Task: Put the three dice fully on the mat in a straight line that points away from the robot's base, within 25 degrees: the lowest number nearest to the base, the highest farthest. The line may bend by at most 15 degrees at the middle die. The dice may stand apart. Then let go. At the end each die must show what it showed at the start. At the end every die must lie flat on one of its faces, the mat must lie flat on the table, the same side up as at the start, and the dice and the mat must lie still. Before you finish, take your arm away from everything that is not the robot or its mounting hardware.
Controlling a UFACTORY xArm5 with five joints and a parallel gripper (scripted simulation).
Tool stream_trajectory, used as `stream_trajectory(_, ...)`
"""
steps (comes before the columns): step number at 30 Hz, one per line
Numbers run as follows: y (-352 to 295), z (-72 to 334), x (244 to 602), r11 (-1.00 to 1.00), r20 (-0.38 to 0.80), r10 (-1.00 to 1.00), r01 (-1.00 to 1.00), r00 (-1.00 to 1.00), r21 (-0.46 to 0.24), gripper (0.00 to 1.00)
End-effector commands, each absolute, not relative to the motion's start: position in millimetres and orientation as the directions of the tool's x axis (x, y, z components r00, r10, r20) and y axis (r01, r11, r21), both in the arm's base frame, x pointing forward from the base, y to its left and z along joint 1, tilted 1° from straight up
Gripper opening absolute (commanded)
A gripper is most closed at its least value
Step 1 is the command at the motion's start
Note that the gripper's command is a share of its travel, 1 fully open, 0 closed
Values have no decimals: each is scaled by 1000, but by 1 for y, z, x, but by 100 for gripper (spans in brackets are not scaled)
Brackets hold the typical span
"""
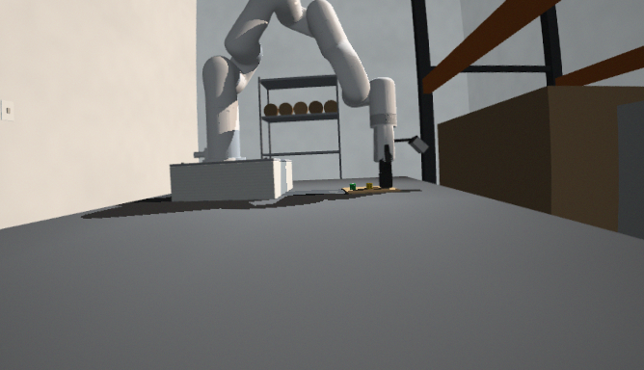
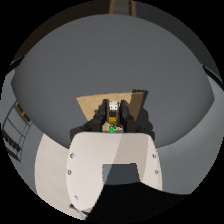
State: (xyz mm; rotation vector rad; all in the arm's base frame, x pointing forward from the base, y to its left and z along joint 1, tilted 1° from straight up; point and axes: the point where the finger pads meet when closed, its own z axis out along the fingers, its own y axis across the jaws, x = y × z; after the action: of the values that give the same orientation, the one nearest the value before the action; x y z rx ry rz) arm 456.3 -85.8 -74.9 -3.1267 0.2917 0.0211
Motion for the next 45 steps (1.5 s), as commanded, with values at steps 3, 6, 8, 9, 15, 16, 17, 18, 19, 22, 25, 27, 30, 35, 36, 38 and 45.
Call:
stream_trajectory(3, -86, -72, 458, -983, -10, -185, -185, 983, 0, 31)
stream_trajectory(6, -87, -67, 458, -983, -10, -185, -185, 983, 0, 31)
stream_trajectory(8, -87, -60, 458, -983, -10, -185, -185, 983, 0, 31)
stream_trajectory(9, -87, -56, 458, -983, -10, -185, -185, 983, 0, 31)
stream_trajectory(15, -87, -25, 458, -983, -10, -185, -185, 983, 0, 31)
stream_trajectory(16, -87, -20, 458, -983, -10, -185, -185, 983, 0, 31)
stream_trajectory(17, -87, -14, 458, -983, -10, -185, -185, 983, 0, 31)
stream_trajectory(18, -88, -9, 458, -983, -10, -185, -185, 983, 0, 31)
stream_trajectory(19, -88, -9, 458, -983, -10, -185, -185, 983, 0, 31)
stream_trajectory(22, -88, 0, 458, -983, -10, -185, -185, 983, 0, 31)
stream_trajectory(25, -88, 10, 458, -983, -10, -185, -185, 983, 0, 31)
stream_trajectory(27, -88, 14, 458, -983, -10, -185, -185, 983, 0, 31)
stream_trajectory(30, -88, 16, 458, -983, -10, -185, -185, 983, 0, 31)
stream_trajectory(35, -88, 16, 458, -983, -10, -185, -185, 983, 0, 100)
stream_trajectory(36, -88, 16, 458, -983, -10, -185, -185, 983, 0, 100)
stream_trajectory(38, -88, 16, 458, -983, -10, -185, -185, 983, 0, 100)
stream_trajectory(45, -88, 16, 458, -983, -10, -185, -185, 983, 0, 100)
